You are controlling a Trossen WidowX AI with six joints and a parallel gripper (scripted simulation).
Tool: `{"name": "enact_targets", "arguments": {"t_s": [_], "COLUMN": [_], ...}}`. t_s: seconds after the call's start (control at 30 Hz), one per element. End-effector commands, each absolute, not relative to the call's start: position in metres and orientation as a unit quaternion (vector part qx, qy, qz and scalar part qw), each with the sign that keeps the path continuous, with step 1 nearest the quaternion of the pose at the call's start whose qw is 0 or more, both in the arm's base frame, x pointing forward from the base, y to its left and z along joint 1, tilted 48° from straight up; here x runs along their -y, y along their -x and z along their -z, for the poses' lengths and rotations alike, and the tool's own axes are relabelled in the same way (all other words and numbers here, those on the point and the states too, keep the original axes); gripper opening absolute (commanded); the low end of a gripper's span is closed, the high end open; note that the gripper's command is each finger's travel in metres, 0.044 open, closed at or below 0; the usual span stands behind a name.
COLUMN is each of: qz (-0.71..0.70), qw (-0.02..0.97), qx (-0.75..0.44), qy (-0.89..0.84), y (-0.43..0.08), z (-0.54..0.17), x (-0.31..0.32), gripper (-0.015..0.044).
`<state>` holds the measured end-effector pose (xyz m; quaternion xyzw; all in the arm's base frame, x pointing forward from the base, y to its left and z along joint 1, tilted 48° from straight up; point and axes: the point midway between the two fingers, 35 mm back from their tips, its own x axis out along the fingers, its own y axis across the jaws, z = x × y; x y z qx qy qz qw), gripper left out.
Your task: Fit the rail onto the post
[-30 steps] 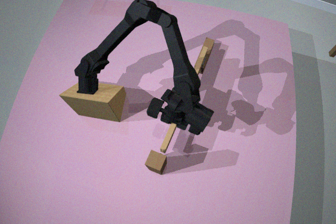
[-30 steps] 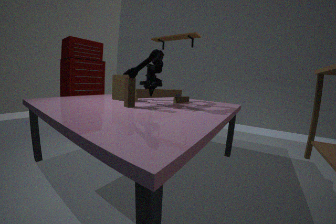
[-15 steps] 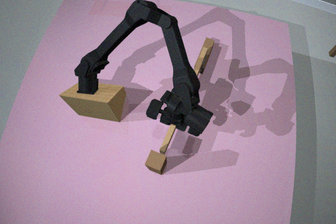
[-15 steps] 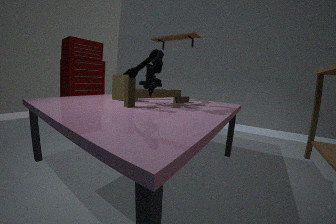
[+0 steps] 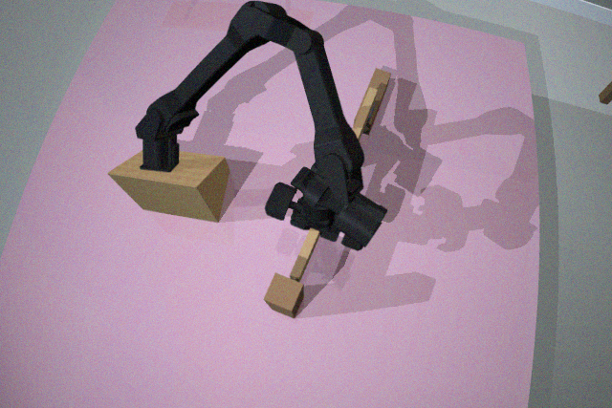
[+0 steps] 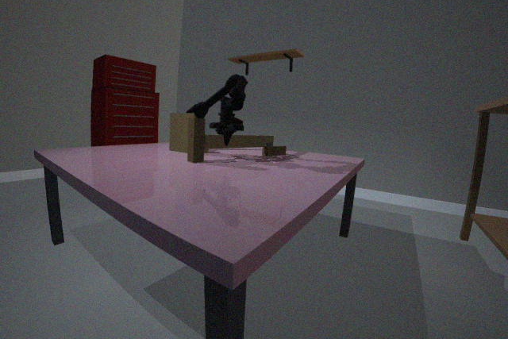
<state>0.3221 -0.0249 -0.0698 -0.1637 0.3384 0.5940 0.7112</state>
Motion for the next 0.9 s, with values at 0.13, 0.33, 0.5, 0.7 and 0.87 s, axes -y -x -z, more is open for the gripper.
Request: {"name": "enact_targets", "arguments": {"t_s": [0.13,0.33,0.5,0.7,0.87], "qz": [-0.591,-0.591,-0.591,-0.591,-0.591], "qw": [0.714,0.714,0.714,0.714,0.714], "qx": [-0.338,-0.338,-0.338,-0.338,-0.338], "qy": [0.164,0.164,0.164,0.164,0.164], "y": [-0.3215,-0.321,-0.3206,-0.3201,-0.3197], "z": [0.071,0.0726,0.074,0.0757,0.0769], "x": [0.0299,0.0308,0.0314,0.032,0.0329], "gripper": [0.0,0.0,0.0,0.0,0.0]}}
